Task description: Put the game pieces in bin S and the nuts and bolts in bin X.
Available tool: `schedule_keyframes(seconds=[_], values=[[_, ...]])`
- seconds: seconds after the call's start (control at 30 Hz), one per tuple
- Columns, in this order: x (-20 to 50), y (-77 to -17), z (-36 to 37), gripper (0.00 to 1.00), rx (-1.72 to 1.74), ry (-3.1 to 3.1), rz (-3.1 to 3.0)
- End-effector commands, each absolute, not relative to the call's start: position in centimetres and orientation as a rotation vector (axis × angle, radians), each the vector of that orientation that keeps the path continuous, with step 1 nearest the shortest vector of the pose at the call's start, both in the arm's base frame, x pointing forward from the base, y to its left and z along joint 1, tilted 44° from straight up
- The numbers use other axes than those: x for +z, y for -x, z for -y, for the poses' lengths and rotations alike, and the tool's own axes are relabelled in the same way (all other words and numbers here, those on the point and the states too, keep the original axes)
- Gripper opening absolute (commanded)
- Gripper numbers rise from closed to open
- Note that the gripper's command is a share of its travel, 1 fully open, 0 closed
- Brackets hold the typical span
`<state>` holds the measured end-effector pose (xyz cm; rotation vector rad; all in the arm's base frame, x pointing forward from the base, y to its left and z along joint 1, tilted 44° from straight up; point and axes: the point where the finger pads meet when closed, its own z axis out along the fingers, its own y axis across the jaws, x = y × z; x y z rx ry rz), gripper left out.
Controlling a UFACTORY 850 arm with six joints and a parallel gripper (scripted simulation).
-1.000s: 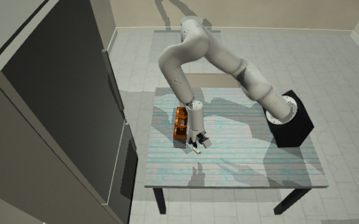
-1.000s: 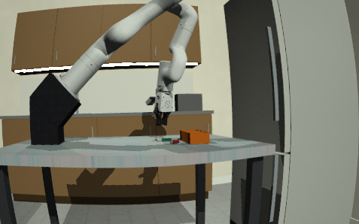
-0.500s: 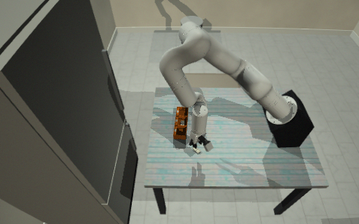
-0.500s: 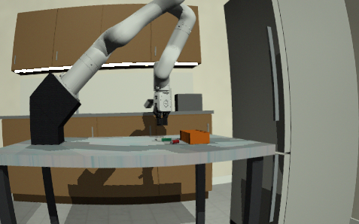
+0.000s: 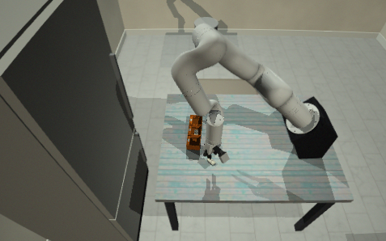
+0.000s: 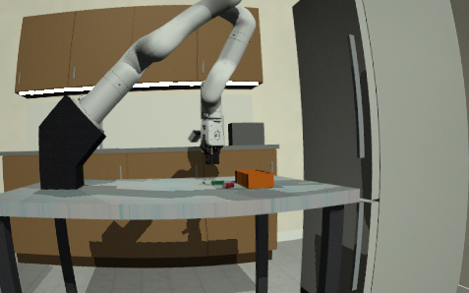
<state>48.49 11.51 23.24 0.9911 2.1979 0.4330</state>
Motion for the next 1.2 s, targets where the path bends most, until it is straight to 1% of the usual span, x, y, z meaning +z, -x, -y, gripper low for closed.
schedule_keyframes(seconds=[0.0,0.77,1.17], values=[[23.3,-48.5,-11.5,0.41,0.433,-0.991,-2.197],[23.3,-48.5,-11.5,0.41,0.433,-0.991,-2.197],[20.4,-51.3,-11.5,0.41,0.433,-0.991,-2.197]])
